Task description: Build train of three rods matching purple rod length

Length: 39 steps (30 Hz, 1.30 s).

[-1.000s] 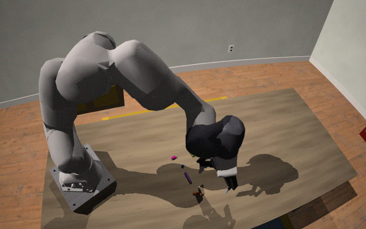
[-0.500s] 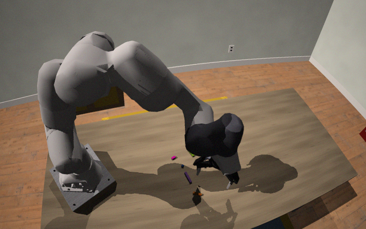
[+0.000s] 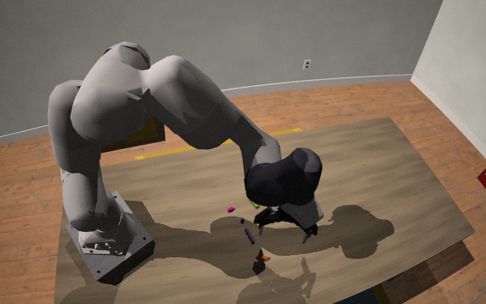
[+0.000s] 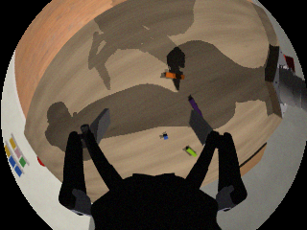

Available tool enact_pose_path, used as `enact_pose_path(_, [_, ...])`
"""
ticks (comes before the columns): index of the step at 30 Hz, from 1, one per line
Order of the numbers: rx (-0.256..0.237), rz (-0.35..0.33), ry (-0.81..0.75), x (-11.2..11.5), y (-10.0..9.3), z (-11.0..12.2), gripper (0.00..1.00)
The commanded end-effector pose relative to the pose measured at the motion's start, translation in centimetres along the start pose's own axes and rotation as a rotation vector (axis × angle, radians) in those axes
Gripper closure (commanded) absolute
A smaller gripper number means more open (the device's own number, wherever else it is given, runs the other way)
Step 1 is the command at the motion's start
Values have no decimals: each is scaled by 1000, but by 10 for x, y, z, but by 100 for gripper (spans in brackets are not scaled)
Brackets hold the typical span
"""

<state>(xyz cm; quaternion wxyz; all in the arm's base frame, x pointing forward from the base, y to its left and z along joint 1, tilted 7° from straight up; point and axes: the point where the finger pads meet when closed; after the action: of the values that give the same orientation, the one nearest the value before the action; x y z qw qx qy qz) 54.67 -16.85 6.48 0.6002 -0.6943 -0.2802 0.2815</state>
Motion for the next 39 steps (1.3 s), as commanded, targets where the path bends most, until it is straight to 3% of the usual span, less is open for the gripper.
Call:
enact_pose_path(1, [4, -11, -167, 2, -1, 1, 0])
enact_pose_path(39, [0, -12, -784, 18, -1, 15, 0])
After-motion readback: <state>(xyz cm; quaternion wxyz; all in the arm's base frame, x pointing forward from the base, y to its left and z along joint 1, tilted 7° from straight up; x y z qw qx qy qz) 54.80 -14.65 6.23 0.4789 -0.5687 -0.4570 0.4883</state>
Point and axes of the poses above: the point where the finger pads meet when closed, its own y axis out along the fingers, its own z axis across the jaws, x = y × z, and after that the axes turned 11 degrees about y, right-handed
